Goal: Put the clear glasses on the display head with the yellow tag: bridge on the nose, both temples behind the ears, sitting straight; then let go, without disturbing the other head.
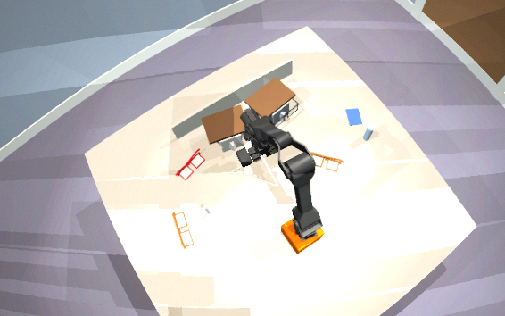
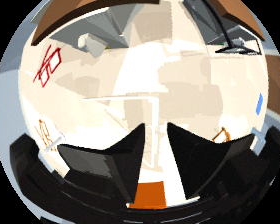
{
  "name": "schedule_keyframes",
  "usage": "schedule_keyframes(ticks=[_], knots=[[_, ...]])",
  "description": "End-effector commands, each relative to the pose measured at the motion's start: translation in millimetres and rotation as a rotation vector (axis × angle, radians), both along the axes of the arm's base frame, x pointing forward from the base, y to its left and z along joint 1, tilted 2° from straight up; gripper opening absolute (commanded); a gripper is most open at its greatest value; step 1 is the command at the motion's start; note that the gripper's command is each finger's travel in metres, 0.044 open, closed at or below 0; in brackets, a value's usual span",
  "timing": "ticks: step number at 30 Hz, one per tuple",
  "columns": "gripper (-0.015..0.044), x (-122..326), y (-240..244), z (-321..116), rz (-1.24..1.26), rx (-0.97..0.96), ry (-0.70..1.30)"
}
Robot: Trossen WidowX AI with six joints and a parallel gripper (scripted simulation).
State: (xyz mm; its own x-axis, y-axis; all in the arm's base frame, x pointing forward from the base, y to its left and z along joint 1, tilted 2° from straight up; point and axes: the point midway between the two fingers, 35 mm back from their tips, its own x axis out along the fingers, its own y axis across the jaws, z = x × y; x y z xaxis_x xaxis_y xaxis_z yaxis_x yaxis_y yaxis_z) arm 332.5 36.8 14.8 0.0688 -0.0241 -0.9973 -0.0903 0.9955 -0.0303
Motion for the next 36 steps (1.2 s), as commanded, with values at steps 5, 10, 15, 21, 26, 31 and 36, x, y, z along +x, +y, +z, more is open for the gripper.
schedule_keyframes(ticks=[5, 10, 15, 21, 26, 31, 36], knots=[[0.0120, -2, -2, -18, 0.004, 0.000, 0.019], [0.0120, -2, -3, -27, 0.004, 0.000, 0.019], [0.0120, -2, -4, -35, 0.004, 0.000, 0.020], [0.0120, -3, -5, -44, 0.004, -0.001, 0.020], [0.0120, -3, -6, -51, 0.004, -0.001, 0.020], [0.0120, -3, -6, -52, 0.004, -0.001, 0.020], [0.0120, -3, -5, -52, 0.004, -0.001, 0.020]])
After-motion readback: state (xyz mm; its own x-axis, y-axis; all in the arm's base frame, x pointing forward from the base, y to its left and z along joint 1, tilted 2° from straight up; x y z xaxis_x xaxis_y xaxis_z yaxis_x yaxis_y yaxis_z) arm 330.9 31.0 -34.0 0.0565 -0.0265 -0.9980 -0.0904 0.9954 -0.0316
